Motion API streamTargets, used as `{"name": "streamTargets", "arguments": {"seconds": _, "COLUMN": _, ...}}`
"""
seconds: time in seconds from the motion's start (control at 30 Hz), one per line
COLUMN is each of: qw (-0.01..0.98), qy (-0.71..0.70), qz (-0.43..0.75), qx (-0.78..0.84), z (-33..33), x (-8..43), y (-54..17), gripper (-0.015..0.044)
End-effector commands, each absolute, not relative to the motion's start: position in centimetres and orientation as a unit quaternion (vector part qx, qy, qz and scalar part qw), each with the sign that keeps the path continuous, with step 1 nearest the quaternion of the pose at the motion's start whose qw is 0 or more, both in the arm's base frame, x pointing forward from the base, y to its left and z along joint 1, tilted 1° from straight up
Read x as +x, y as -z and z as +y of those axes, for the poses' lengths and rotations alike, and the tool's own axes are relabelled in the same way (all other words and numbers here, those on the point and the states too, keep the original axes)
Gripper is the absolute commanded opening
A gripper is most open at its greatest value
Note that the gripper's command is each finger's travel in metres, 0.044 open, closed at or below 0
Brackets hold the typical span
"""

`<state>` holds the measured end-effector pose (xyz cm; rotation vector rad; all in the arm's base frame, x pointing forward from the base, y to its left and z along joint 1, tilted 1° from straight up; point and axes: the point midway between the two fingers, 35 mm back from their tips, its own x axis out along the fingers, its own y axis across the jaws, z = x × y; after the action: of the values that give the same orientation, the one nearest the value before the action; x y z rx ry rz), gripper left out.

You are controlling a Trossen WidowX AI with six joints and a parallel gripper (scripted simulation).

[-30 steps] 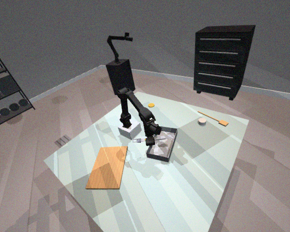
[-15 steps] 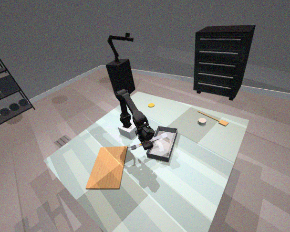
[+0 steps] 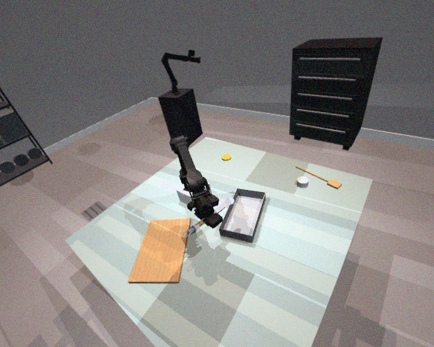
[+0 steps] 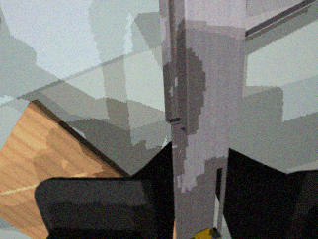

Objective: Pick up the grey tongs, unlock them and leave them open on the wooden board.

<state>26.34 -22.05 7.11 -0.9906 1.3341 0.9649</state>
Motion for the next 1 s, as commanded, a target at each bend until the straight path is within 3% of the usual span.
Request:
{"name": "streamTargets", "arguments": {"seconds": 0.0, "qw": 0.548, "qy": -0.443, "qz": 0.544, "qx": -0.456, "z": -23.8, "x": 25.5, "y": -7.5, "gripper": -0.0150}}
{"name": "streamTargets", "arguments": {"seconds": 0.4, "qw": 0.543, "qy": -0.448, "qz": 0.540, "qx": -0.462, "z": -24.8, "x": 24.8, "y": -7.6, "gripper": -0.0150}}
{"name": "streamTargets", "arguments": {"seconds": 0.97, "qw": 0.661, "qy": -0.253, "qz": 0.654, "qx": -0.267, "z": -26.8, "x": 23.3, "y": -7.7, "gripper": -0.0150}}
